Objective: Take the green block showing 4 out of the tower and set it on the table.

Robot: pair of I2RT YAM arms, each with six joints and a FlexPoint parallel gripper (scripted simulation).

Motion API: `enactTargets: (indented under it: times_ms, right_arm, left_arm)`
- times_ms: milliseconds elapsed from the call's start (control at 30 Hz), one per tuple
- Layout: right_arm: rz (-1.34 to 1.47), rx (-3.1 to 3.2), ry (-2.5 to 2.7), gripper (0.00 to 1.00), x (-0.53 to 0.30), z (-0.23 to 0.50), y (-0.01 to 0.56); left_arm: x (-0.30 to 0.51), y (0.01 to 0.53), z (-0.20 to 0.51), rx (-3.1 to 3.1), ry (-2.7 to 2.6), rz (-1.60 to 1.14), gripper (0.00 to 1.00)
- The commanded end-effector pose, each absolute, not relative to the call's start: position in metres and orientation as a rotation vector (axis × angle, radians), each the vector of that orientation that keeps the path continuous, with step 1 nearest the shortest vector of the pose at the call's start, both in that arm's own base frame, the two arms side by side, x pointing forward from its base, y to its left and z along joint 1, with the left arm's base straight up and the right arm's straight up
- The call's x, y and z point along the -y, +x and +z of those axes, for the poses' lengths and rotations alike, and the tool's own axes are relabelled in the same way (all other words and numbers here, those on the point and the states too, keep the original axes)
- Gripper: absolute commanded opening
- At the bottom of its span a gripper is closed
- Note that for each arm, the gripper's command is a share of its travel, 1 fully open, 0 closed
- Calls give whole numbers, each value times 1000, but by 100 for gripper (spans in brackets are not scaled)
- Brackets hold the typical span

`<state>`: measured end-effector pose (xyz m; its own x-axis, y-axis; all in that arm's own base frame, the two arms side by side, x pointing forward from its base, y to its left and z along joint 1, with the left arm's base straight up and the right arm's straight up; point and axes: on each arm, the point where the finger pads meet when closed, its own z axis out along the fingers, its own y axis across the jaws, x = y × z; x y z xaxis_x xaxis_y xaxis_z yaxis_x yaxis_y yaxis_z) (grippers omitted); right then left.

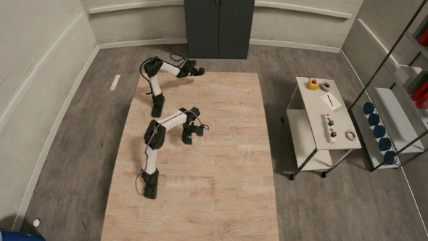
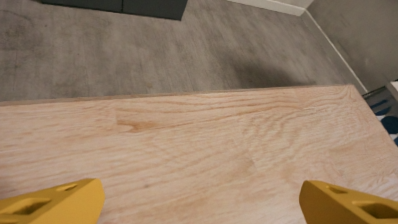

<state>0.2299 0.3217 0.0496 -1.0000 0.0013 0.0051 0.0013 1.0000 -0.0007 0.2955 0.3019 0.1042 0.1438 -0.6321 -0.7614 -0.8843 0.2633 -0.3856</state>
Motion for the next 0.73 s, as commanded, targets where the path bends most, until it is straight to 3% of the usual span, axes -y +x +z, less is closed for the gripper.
enactTargets:
  times_ms: [0,700]
  right_arm:
    - [-42,3163,-7,100,-325,84,233]
    - [44,3123,-11,100,-319,93,231]
  left_arm:
    - [-304,293,101,-1571,-1466,344,100]
    - [-304,293,101,-1571,-1466,344,100]
